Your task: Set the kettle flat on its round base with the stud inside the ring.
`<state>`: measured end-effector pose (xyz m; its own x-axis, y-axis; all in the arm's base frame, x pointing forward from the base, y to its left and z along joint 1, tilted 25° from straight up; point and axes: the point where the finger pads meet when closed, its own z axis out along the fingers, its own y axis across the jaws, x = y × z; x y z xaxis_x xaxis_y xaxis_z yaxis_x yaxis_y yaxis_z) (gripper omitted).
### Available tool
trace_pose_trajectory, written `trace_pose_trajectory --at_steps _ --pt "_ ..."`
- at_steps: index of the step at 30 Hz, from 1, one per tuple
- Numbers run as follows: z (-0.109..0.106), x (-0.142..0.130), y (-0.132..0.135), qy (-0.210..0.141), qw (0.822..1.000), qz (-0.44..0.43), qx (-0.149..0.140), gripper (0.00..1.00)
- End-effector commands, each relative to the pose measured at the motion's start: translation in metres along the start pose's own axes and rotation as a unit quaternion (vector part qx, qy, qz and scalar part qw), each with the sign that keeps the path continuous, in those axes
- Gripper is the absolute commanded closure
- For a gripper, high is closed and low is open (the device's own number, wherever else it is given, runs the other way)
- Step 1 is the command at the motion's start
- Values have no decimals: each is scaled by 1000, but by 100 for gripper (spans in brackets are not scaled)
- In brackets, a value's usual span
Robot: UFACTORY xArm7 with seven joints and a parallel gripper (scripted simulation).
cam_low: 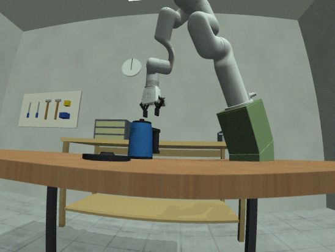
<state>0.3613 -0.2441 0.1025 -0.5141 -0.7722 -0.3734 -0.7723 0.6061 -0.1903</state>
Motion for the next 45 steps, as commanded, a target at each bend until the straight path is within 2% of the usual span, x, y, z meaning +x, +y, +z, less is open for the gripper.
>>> trace_pose_trajectory --at_steps 1,7,12,45 --pt "19 1 -3 0 1000 0 3 19" --pt "41 1 -3 0 1000 0 3 19" --pt "50 1 -3 0 1000 0 3 19" --pt "53 1 -3 0 1000 0 3 19"
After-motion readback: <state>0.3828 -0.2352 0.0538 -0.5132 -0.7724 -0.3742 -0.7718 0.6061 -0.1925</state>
